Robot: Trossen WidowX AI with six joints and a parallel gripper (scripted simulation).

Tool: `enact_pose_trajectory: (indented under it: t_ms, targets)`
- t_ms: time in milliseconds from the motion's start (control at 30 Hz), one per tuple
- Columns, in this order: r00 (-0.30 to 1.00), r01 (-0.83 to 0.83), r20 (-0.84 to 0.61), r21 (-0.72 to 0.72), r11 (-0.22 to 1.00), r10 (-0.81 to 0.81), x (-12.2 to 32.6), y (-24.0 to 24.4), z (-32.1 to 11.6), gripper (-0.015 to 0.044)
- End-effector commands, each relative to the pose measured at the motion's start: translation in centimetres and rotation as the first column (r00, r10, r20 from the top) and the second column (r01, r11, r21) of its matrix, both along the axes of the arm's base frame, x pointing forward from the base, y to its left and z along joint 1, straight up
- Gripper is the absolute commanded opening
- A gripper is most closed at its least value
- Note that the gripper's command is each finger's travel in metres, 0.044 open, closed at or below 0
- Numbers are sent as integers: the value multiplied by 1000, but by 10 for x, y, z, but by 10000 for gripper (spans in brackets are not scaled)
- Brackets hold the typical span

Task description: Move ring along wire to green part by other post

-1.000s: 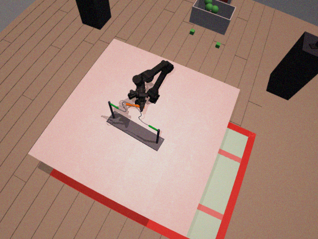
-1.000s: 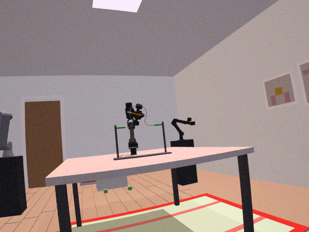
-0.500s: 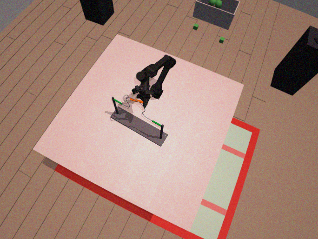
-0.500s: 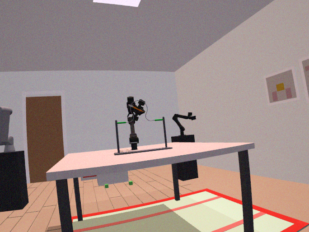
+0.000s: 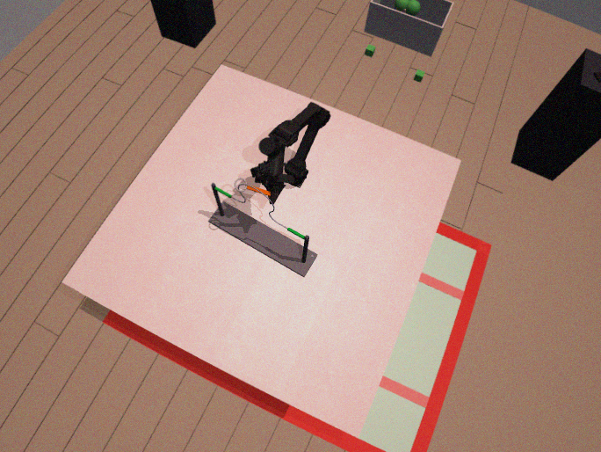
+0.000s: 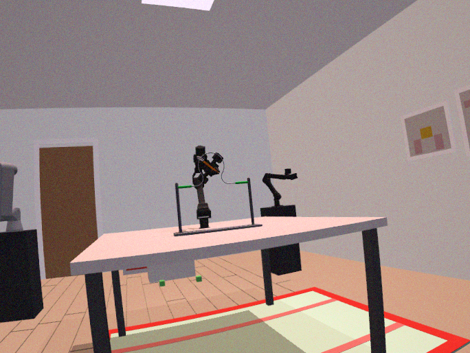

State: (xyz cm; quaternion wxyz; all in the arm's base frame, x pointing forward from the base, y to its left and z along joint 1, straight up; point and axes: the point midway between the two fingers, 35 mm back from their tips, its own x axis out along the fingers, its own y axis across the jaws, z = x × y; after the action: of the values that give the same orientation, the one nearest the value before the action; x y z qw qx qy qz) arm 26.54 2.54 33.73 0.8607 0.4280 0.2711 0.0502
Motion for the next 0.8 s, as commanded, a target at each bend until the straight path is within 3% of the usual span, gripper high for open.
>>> enact_pose_trajectory:
  t_ms: [0,767]
  targets:
    - [1000,2,-3,-52,999,-2,0,-1,-1,-150]
    - [1000,5,-25,-362,932,-15,-1,-11,-10,-150]
